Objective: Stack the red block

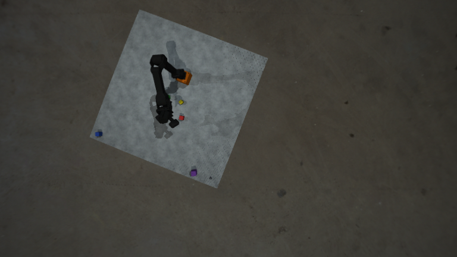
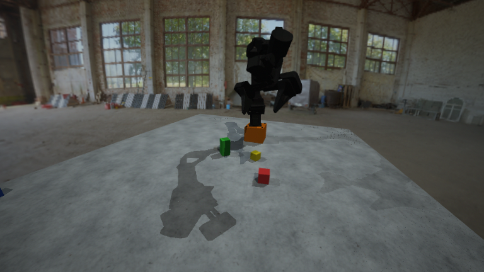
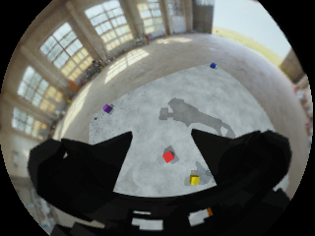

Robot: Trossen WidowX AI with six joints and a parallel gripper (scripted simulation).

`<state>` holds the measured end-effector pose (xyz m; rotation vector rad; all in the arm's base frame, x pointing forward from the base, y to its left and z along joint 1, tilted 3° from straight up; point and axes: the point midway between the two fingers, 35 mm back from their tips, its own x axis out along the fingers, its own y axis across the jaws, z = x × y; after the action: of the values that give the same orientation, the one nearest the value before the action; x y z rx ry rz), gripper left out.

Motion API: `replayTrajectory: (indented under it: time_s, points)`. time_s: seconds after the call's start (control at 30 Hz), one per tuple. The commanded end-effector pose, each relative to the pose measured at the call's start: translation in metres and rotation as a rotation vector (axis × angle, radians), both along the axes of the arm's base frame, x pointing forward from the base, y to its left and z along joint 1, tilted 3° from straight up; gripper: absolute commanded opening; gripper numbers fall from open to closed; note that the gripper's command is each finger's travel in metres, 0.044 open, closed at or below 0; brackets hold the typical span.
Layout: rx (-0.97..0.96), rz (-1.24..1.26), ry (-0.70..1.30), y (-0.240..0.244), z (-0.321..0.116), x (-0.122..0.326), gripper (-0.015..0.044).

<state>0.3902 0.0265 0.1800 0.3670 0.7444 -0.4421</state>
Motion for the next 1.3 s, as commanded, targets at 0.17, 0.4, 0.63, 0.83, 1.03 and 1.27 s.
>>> replayTrajectory:
  time_s: [0.17,0.4,0.63,0.83,1.03,1.27]
  points:
    - [-0.047,0.226,0.354,0.009,-0.057,-0.001,0.0440]
    - [-0.021,0.416,0.634,0.016,-0.100,-0.013,0.0440]
    - [0.014,0.509,0.762,0.015,-0.119,-0.015,0.0440]
    - [0.014,0.509,0.762,0.015,-0.131,-0.015,0.0440]
    - [0.014,0.509,0.763,0.014,-0.167,-0.014,0.0440]
    - [0.014,0.509,0.763,0.014,-0.171,-0.015,0.0440]
